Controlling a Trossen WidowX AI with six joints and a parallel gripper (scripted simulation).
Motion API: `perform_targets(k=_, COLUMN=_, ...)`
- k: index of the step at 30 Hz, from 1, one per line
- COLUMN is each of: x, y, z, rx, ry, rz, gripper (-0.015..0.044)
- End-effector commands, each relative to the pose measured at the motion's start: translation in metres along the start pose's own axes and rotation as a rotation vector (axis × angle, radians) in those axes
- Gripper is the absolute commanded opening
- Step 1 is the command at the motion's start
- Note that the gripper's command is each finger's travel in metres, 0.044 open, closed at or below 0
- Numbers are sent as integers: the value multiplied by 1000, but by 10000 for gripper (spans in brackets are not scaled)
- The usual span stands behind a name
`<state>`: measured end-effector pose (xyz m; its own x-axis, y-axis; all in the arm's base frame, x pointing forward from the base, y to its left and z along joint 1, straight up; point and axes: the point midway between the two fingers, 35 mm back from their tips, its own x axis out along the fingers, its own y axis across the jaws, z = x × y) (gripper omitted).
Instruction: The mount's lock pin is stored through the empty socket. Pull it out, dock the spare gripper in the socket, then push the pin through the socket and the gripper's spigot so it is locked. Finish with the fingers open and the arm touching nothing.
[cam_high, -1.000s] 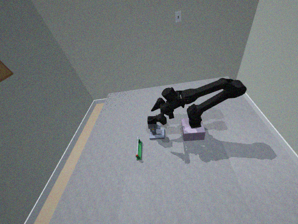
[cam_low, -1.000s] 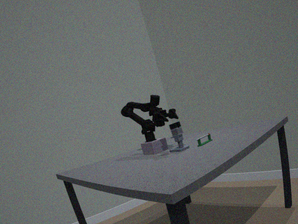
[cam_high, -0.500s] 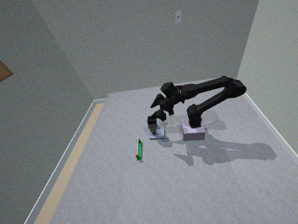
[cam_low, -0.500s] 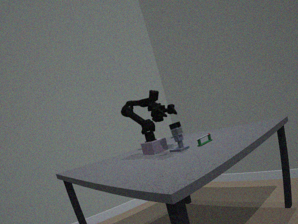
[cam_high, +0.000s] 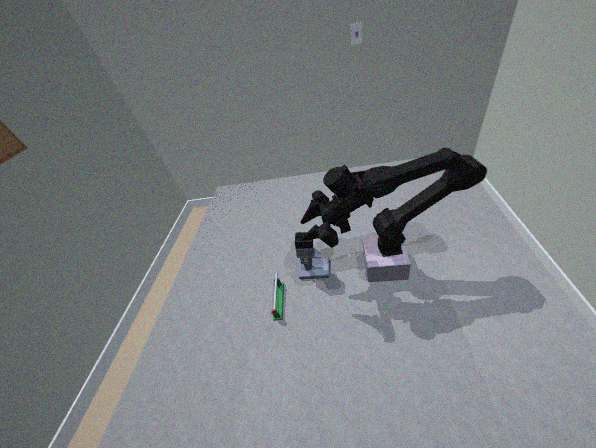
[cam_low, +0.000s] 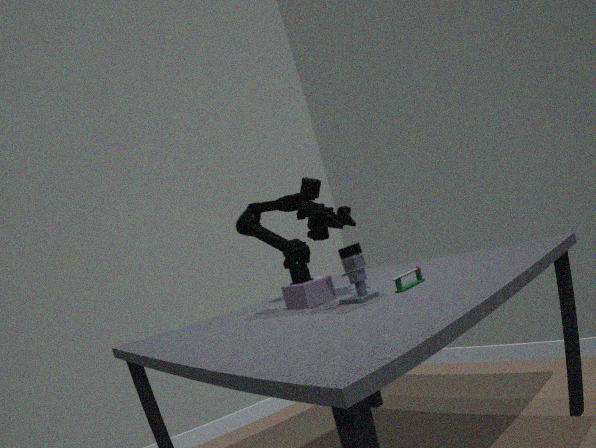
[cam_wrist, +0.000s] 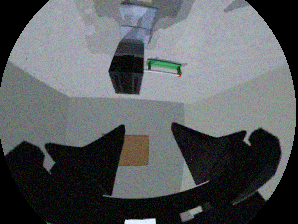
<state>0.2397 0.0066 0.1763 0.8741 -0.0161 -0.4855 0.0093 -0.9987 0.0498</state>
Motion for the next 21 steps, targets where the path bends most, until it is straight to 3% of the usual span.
perform_targets(k=1, x=-7, y=-26, z=1, rx=-66, ry=9, rz=-75, gripper=230)
perform_targets(k=3, x=-12, y=-43, z=2, rx=-112, ry=17, rz=-125, gripper=180)
perform_targets(k=8, x=-30, y=-79, z=7, rx=-219, ry=41, rz=-245, gripper=180)
perform_targets(k=13, x=-31, y=-83, z=5, rx=-303, ry=37, rz=-255, gripper=180)
perform_targets(k=21, x=-15, y=-86, z=-22, rx=-1119, ry=-73, rz=-256, gripper=180)
